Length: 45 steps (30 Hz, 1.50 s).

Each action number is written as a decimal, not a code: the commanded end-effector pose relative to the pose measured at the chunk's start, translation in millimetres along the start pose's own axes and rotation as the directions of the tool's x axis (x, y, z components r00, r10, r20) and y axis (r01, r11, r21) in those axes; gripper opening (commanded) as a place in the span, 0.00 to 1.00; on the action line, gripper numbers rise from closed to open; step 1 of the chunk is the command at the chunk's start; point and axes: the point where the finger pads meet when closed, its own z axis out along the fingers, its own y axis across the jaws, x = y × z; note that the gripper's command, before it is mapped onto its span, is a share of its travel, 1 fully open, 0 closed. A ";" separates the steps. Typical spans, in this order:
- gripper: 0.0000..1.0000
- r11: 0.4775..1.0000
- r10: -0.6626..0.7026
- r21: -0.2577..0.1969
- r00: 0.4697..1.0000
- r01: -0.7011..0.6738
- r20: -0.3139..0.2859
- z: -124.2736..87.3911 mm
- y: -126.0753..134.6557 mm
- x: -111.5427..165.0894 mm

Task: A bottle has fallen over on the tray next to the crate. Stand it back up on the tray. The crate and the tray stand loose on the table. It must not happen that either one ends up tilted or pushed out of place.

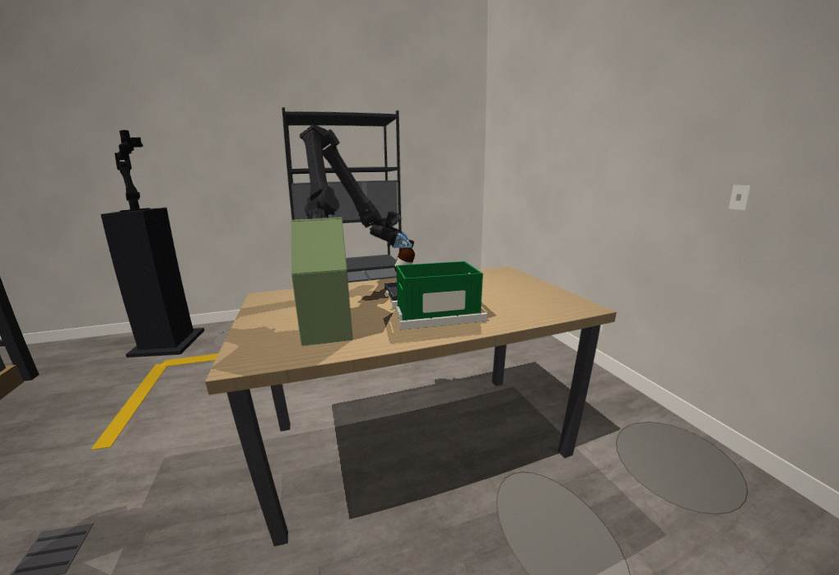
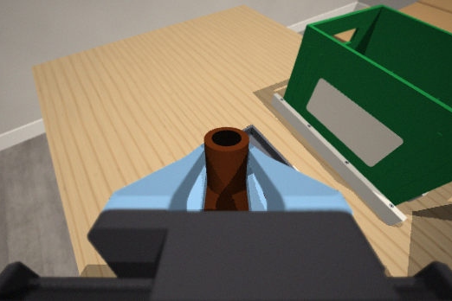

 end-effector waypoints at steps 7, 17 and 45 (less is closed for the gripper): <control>0.00 0.999 0.041 -0.027 0.999 -0.040 0.017 -2.4 16.9 -9.2; 0.00 0.999 0.041 -0.027 0.999 -0.040 0.017 -2.4 16.9 -9.2; 0.00 0.999 0.034 -0.016 0.999 -0.034 0.023 2.1 9.1 -12.4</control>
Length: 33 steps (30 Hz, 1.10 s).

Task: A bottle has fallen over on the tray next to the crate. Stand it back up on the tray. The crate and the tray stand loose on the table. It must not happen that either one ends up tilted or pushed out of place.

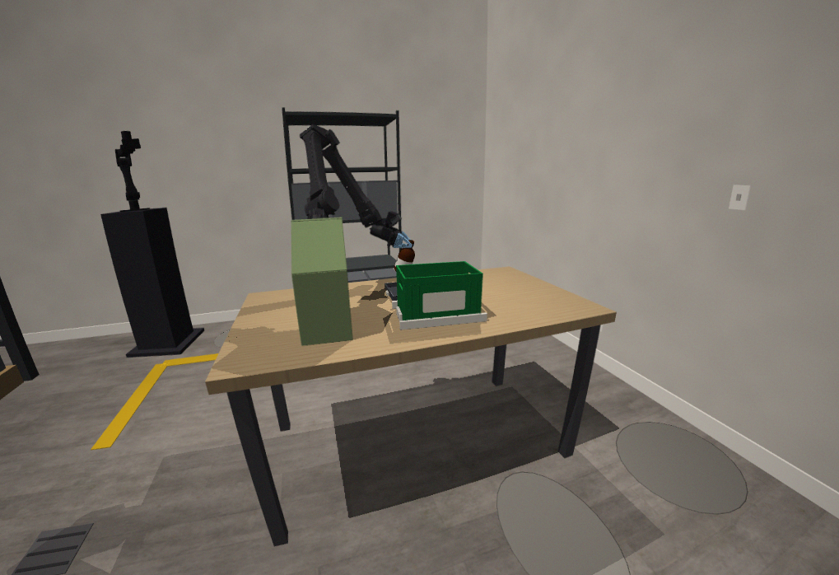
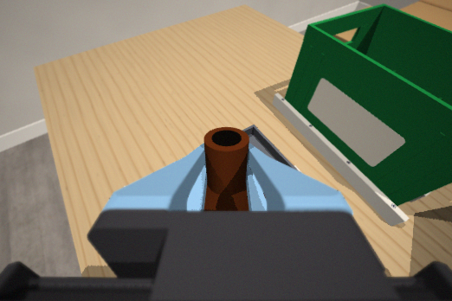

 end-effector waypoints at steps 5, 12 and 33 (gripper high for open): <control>0.00 1.000 0.012 -0.002 1.000 -0.012 0.024 5.0 -1.9 -11.8; 0.00 1.000 0.011 0.000 1.000 -0.011 0.023 7.4 -5.7 -12.1; 0.00 1.000 0.008 0.003 1.000 -0.008 0.022 19.6 -26.2 -14.8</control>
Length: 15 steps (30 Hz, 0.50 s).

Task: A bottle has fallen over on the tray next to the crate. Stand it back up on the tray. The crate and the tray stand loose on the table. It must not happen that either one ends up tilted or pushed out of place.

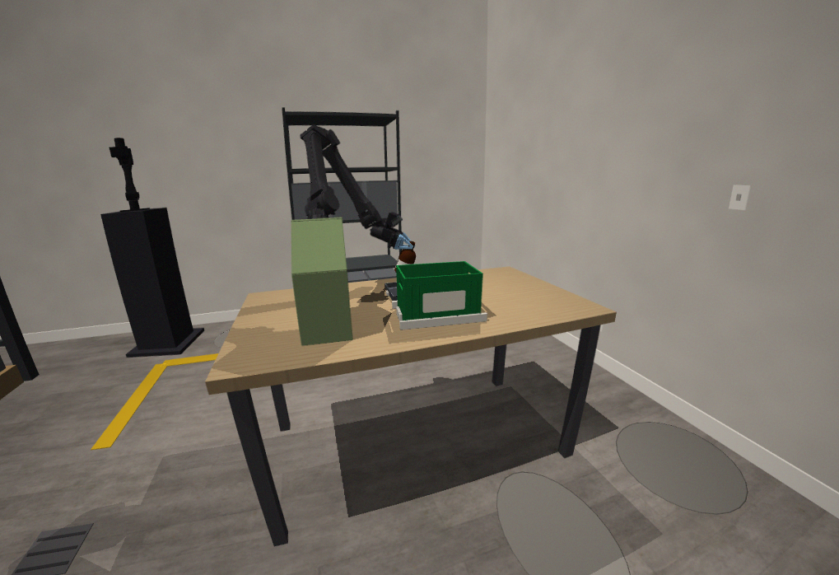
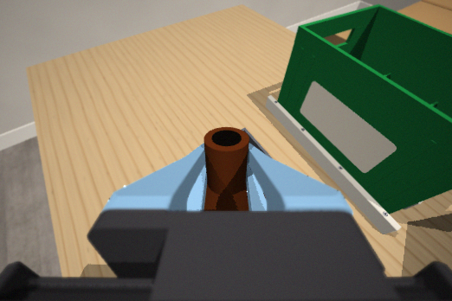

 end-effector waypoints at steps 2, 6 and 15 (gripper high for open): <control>0.00 1.000 0.010 0.011 1.000 -0.010 0.024 9.5 -7.6 -13.5; 0.00 1.000 0.012 0.009 1.000 -0.012 0.024 10.7 -10.0 -15.0; 0.00 1.000 0.015 0.005 1.000 -0.015 0.025 11.9 -12.7 -16.9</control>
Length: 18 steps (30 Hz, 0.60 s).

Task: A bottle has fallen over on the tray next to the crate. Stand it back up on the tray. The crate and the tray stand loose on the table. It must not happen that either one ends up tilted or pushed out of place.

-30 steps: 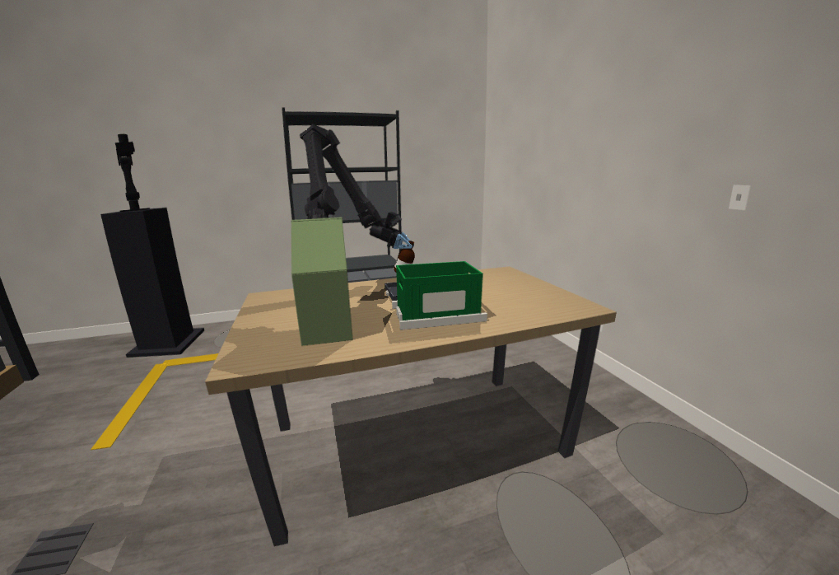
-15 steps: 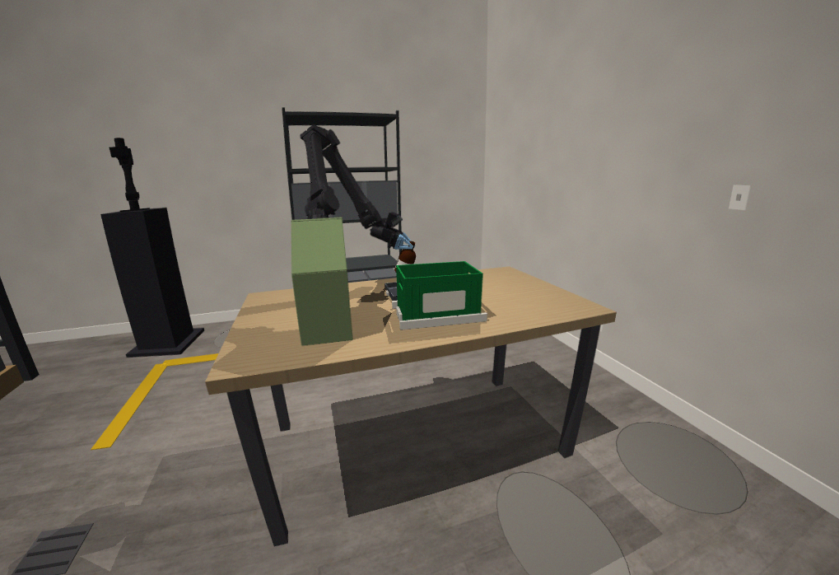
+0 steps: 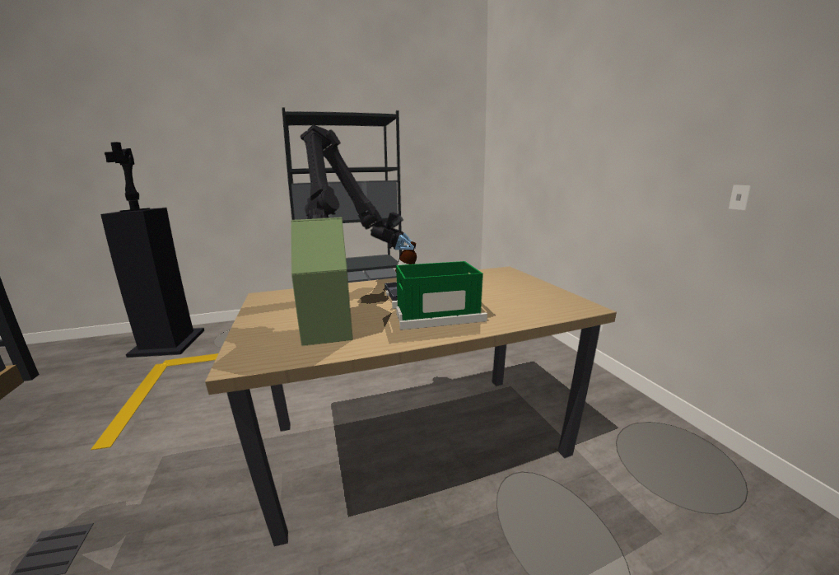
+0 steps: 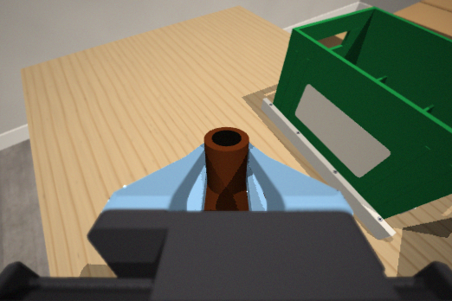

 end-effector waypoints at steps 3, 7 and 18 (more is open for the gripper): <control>0.00 1.000 0.014 0.007 1.000 -0.015 0.024 6.9 -4.5 -13.8; 0.00 1.000 0.017 0.007 1.000 -0.017 0.024 7.5 -4.4 -13.9; 0.00 1.000 0.017 0.008 1.000 -0.017 0.024 7.2 -5.0 -14.4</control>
